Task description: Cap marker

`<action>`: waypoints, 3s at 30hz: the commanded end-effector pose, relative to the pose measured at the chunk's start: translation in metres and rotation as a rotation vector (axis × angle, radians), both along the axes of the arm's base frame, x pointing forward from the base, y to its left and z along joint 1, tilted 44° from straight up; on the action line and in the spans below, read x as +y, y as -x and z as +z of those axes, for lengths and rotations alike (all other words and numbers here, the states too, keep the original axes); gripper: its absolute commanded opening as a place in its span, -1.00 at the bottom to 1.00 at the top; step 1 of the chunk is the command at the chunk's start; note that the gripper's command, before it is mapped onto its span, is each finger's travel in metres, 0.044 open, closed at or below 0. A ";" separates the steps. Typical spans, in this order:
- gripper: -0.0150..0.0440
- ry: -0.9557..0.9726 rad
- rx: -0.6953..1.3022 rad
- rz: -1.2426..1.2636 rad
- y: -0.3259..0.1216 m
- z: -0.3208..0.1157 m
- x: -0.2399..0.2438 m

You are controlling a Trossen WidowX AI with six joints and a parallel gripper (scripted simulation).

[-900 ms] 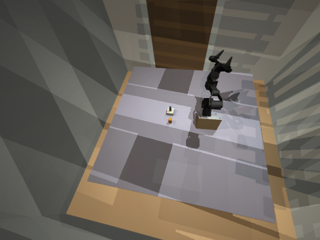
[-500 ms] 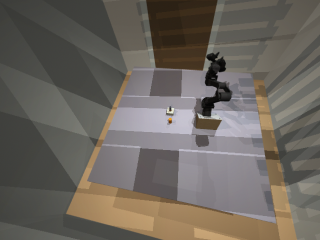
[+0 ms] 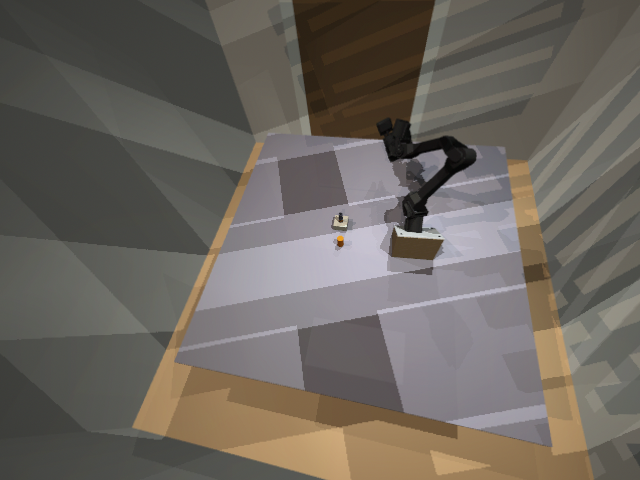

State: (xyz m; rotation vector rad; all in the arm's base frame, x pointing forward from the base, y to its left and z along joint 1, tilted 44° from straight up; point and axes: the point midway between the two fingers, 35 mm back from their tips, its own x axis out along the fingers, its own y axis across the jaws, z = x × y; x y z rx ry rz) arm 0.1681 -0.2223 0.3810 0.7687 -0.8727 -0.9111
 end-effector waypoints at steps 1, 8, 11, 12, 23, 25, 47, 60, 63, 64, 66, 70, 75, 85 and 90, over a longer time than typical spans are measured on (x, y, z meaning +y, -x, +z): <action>0.33 -0.168 0.083 0.137 -0.058 -0.037 0.004; 0.33 -0.447 0.280 0.327 -0.145 -0.112 0.047; 0.33 -0.550 0.383 0.380 -0.172 -0.147 0.075; 0.33 -0.582 0.419 0.394 -0.179 -0.158 0.085; 0.33 -0.713 0.795 0.458 -0.204 -0.249 0.186; 0.33 -0.741 0.877 0.449 -0.201 -0.269 0.209; 0.33 -0.598 1.388 0.191 -0.124 -0.389 0.308; 0.33 -0.597 1.387 0.190 -0.127 -0.403 0.296; 0.33 -0.598 1.387 0.191 -0.129 -0.406 0.293; 0.33 -0.598 1.387 0.191 -0.129 -0.407 0.292; 0.33 -0.598 1.387 0.191 -0.130 -0.410 0.290; 0.33 -0.597 1.387 0.191 -0.131 -0.415 0.286; 0.33 -0.597 1.387 0.191 -0.132 -0.420 0.281; 0.33 -0.596 1.387 0.190 -0.135 -0.432 0.270; 0.33 -0.595 1.387 0.189 -0.135 -0.437 0.264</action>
